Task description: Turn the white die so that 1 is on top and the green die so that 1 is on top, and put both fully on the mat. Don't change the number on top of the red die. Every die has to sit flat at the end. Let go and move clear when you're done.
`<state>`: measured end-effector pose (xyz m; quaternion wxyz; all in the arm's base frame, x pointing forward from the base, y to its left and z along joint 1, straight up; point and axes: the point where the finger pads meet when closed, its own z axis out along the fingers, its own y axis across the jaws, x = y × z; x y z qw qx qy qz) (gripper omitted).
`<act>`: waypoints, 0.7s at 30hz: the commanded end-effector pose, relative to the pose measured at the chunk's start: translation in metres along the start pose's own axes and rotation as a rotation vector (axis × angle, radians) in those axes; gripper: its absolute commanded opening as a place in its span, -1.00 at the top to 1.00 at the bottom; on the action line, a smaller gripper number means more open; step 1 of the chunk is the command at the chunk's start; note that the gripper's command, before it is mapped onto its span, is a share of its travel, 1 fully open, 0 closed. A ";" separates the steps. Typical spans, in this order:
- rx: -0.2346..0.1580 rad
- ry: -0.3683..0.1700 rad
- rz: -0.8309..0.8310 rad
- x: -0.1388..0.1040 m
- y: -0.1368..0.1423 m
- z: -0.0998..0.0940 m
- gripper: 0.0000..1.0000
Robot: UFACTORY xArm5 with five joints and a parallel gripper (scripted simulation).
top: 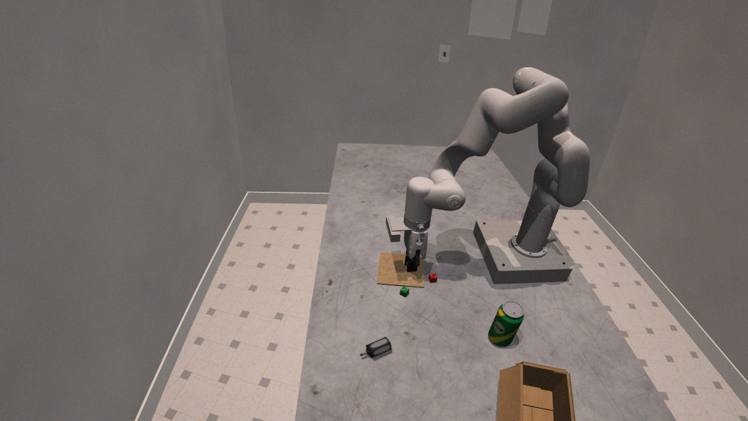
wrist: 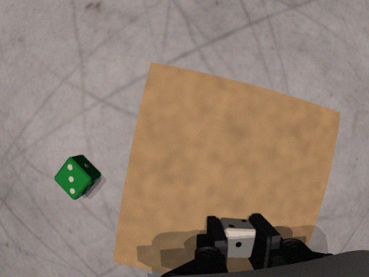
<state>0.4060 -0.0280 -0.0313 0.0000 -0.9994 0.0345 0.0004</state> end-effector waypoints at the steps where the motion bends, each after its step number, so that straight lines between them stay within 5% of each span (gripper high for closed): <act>1: 0.000 0.003 0.000 0.001 0.000 -0.001 0.69; 8: 0.000 0.003 0.000 0.001 0.000 -0.001 0.69; 21: 0.000 0.003 0.000 0.001 0.000 -0.001 0.37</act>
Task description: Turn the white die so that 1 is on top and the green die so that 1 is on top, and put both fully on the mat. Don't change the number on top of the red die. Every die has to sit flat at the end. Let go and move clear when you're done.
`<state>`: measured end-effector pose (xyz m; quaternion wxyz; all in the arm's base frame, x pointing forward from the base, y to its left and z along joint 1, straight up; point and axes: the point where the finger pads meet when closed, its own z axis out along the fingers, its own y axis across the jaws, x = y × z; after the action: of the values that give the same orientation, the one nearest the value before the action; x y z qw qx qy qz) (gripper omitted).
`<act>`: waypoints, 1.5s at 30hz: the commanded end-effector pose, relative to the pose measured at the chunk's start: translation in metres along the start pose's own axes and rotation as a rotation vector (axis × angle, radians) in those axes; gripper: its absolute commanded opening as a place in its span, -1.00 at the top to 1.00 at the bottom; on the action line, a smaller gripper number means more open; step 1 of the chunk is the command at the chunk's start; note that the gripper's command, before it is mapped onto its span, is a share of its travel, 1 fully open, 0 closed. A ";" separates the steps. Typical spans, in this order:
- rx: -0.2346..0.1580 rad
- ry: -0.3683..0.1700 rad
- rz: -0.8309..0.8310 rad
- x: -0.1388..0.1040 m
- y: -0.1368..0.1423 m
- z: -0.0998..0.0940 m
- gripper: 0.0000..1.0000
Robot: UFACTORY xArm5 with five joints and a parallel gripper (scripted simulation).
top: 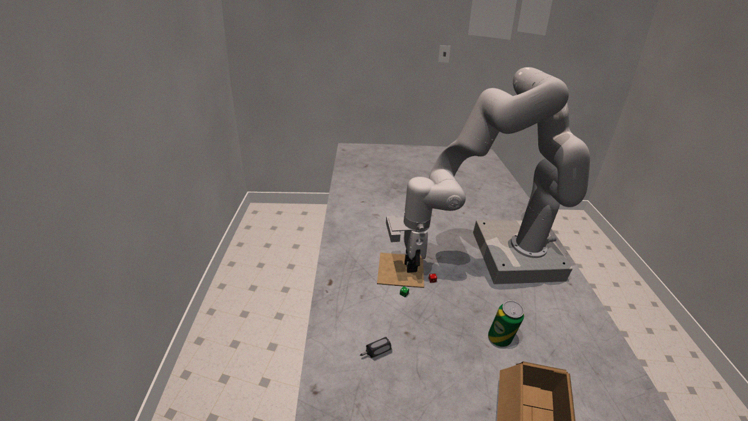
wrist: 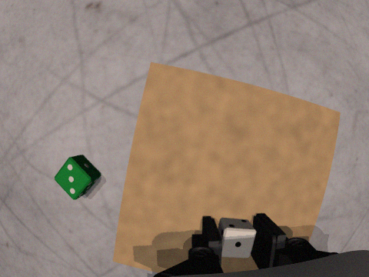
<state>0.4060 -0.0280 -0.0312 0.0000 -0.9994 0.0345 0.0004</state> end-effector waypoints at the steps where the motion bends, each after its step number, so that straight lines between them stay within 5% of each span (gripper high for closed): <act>1: 0.000 0.003 0.000 0.001 0.000 -0.001 0.37; 18: 0.000 0.003 0.000 0.001 0.000 -0.006 0.28; 37: 0.000 0.003 0.000 0.001 0.000 -0.083 0.28; 45: 0.000 0.003 0.000 0.001 0.000 -0.091 0.28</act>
<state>0.4065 -0.0280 0.0554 0.0000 -0.9994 0.0345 -0.0003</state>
